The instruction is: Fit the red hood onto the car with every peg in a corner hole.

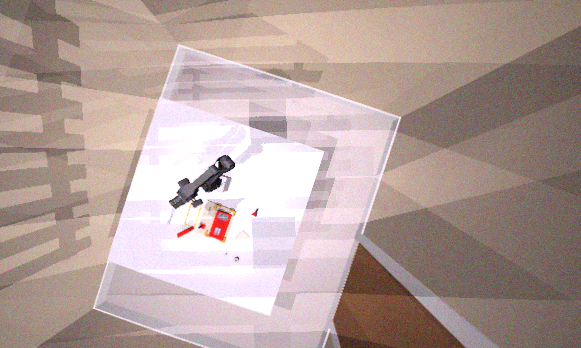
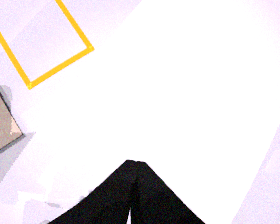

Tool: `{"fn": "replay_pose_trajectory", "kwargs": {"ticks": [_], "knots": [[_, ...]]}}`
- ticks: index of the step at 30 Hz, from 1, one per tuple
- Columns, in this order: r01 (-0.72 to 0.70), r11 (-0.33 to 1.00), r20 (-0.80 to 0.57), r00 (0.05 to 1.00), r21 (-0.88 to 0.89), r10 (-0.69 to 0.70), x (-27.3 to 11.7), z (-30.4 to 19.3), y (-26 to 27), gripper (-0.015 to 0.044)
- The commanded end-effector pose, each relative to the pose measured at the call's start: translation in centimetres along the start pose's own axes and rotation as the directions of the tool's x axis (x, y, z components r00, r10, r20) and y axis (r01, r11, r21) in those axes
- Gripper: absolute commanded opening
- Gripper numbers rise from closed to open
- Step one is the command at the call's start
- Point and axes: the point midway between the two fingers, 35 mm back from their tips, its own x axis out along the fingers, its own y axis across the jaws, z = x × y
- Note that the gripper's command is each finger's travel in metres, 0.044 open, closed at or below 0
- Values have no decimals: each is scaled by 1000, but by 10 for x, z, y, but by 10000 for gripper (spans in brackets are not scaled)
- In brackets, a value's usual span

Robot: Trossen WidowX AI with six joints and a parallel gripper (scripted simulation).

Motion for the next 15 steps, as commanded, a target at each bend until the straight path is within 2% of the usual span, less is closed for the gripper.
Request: {"fn": "replay_pose_trajectory", "kwargs": {"ticks": [1,8,15], "knots": [[-1,1000,-1,1000,-8,1,0,1,0,0],[-49,951,-44,998,-306,37,-16,31,9,0],[-114,793,-92,993,-599,73,-26,67,24,0]]}}
